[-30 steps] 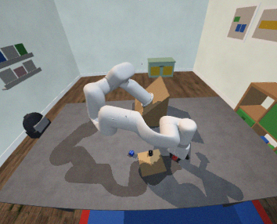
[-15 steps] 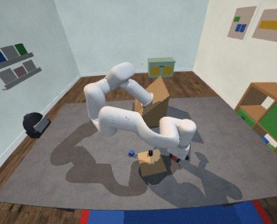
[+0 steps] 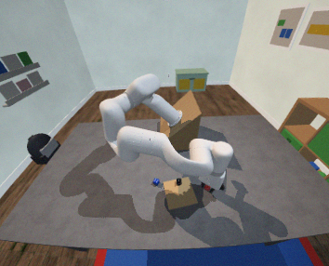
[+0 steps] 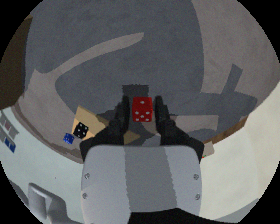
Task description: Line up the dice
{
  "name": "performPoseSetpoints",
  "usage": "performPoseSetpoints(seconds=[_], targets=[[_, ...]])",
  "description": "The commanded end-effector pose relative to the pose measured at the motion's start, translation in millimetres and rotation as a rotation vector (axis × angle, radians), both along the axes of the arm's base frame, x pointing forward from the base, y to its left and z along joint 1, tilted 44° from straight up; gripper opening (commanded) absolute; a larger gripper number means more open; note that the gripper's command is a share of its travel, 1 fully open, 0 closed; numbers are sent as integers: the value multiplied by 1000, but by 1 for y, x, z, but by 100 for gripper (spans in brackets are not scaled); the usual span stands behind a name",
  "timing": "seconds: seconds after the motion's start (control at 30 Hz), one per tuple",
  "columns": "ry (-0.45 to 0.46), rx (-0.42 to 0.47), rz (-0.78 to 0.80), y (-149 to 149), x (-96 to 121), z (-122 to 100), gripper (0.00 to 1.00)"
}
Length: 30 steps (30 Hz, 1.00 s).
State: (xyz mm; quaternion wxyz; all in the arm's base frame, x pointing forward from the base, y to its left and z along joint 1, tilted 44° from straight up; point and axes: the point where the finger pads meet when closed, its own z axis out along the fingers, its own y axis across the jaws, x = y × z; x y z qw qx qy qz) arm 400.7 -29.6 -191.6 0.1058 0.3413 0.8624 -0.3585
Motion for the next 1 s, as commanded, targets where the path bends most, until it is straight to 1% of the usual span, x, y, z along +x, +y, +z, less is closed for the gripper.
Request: performPoseSetpoints(seconds=[0.0, 0.3, 0.33, 0.97], targets=[[-2, 3, 2, 2, 1, 1, 42], [-2, 3, 2, 2, 1, 1, 42], [-2, 3, 2, 2, 1, 1, 21], [-2, 3, 2, 2, 1, 1, 21]])
